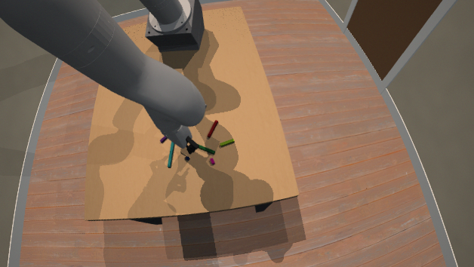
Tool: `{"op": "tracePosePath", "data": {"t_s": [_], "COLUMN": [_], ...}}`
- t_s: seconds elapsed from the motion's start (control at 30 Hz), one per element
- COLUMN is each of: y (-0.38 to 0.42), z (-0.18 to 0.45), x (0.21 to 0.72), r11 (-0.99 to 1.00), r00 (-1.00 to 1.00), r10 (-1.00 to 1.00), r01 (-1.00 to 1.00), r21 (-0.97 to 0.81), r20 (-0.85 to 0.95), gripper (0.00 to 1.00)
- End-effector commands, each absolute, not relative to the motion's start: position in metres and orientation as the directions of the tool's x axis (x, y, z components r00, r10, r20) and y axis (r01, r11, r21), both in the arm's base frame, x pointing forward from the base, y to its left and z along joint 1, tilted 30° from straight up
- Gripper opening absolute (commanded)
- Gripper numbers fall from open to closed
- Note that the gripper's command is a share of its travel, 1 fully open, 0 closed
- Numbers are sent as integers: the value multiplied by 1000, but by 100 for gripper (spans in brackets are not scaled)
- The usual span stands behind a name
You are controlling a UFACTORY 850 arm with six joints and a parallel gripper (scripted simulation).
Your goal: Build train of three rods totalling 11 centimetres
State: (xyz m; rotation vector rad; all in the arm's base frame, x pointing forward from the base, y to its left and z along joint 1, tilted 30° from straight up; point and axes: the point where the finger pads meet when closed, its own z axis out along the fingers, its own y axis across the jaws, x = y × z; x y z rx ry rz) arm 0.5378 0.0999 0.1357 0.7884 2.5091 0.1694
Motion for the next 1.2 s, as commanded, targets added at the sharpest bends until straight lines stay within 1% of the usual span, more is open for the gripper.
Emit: {"op": "tracePosePath", "data": {"t_s": [0.0,0.2,0.37,0.4,1.17], "y": [103,106,107,107,107], "z": [145,154,154,154,154], "x": [548,558,559,559,559], "r11": [906,964,968,968,968], "r00": [-779,-832,-836,-836,-836], "r10": [422,266,250,250,250], "r01": [381,245,231,231,231], "r21": [185,108,101,101,101], "r20": [-463,-487,-489,-489,-489], "gripper": [100,100,100,24,24]}}
